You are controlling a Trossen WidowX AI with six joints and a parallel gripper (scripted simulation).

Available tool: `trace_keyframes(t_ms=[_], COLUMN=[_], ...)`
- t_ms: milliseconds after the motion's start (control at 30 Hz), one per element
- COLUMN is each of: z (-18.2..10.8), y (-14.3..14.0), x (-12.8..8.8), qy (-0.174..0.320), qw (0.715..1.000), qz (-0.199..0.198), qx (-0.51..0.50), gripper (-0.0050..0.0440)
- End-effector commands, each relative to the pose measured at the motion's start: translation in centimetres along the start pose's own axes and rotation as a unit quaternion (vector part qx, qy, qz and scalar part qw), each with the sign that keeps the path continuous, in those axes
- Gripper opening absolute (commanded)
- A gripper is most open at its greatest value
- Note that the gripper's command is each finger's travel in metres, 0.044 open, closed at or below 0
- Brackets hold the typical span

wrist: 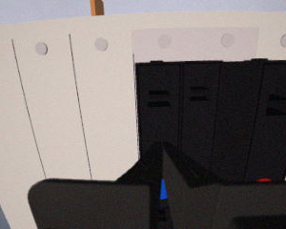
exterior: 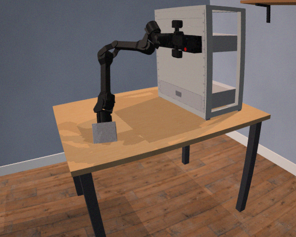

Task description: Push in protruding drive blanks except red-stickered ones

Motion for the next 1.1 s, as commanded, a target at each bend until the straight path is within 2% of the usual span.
trace_keyframes(t_ms=[0, 1067], z=[-0.74, -0.77], y=[0.92, 1.03], x=[0.46, 0.76], qy=[0.003, 0.003], qw=[1.0, 1.0], qz=[0.013, 0.013], qx=[-0.013, -0.013], gripper=[0.0, 0.0])
Point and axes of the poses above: the point midway between the two fingers, 35 mm back from their tips, its own x axis out along the fingers, its own y axis across the jaws, z = x × y, the point moved 1 cm from there along -x, back along the fingers, and after that the axes turned 6 degrees about x, right-handed, at the moved point
